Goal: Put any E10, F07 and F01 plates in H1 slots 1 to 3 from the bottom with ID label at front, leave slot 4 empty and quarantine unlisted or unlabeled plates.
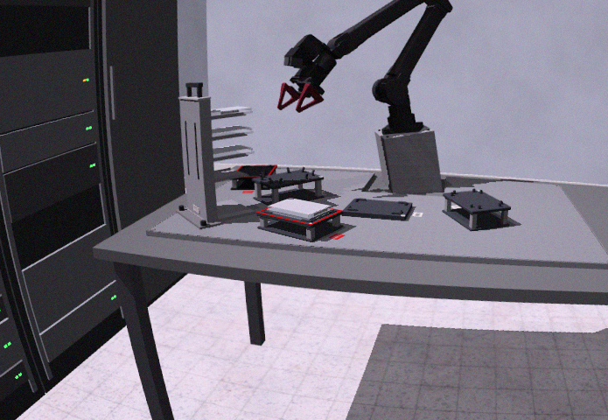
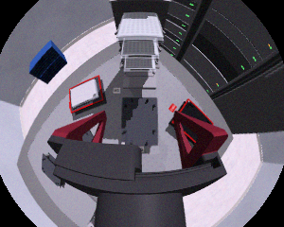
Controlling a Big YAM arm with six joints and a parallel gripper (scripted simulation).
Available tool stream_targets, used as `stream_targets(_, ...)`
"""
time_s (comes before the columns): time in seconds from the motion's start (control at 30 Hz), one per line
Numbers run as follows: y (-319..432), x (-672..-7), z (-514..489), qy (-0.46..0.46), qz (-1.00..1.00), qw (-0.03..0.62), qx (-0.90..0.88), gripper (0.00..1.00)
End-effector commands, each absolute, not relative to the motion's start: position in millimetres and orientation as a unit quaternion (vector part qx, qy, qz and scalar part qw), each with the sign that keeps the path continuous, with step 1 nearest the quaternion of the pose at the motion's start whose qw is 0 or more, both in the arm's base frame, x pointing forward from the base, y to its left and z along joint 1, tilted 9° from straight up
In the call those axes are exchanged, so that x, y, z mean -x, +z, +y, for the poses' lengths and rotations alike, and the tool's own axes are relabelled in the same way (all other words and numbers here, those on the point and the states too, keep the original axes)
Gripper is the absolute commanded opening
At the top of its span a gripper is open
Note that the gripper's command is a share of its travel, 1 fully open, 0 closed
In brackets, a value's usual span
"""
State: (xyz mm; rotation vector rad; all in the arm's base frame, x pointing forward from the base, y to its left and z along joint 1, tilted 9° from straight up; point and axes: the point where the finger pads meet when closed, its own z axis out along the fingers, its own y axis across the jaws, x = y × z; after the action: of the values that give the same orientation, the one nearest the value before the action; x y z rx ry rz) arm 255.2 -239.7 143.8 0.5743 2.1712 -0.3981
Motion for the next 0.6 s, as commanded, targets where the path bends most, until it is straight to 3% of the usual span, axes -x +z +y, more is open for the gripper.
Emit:
stream_targets(0.0, 195.3, -270.1, -248.8, -0.173, 0.849, 0.448, -0.219, 1.0)
stream_targets(0.57, 248.4, -262.5, -238.2, -0.174, 0.848, 0.45, -0.22, 1.0)
